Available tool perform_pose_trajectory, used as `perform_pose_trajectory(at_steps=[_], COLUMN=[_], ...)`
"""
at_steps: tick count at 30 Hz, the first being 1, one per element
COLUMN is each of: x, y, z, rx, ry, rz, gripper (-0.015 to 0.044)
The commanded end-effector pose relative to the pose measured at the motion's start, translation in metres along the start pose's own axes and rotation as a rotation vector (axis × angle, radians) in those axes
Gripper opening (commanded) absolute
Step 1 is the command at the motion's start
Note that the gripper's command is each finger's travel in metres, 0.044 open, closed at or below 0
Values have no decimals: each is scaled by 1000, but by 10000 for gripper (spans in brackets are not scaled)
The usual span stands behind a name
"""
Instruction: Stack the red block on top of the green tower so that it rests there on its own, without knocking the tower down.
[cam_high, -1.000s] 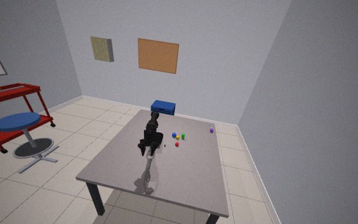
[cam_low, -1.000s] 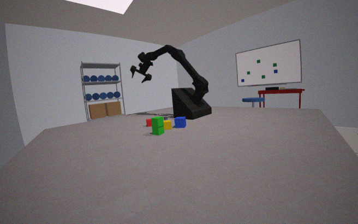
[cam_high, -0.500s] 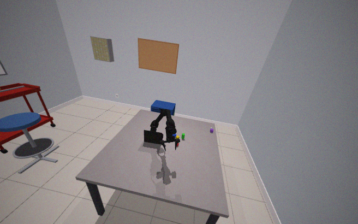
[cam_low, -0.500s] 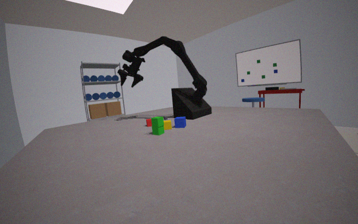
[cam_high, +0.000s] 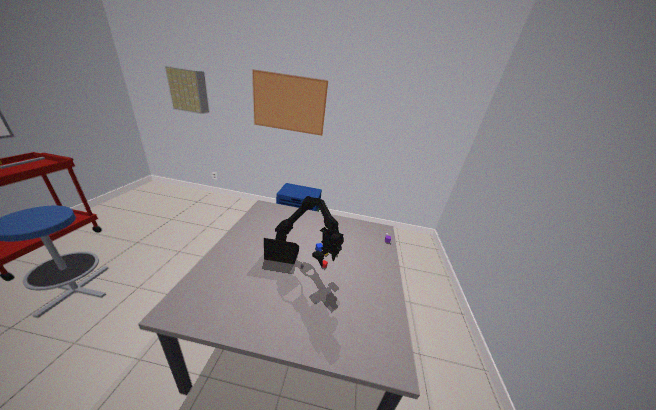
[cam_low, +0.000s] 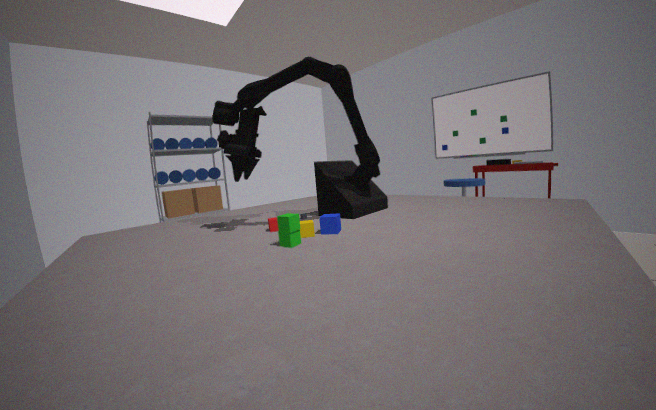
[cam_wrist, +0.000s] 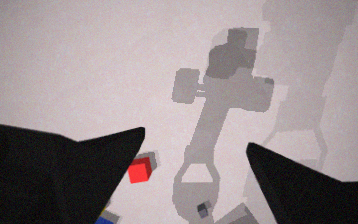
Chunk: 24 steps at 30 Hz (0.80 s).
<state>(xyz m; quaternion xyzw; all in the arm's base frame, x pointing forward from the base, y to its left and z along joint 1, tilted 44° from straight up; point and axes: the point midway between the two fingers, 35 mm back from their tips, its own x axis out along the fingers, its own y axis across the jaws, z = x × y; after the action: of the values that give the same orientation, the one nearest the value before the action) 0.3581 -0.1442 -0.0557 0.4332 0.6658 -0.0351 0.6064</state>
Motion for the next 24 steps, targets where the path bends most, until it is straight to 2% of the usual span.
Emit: perform_pose_trajectory(at_steps=[1, 5, 9, 15, 24], x=[9, 19, 23, 24, 68], y=[34, 67, 81, 81, 82], z=[-34, -72, -99, -101, -114], rx=[-116, -237, -303, -306, -306], ry=[86, 179, 231, 234, 235], rz=[30, 60, 78, 79, 80], gripper=[440, 440, 440, 440, 440])
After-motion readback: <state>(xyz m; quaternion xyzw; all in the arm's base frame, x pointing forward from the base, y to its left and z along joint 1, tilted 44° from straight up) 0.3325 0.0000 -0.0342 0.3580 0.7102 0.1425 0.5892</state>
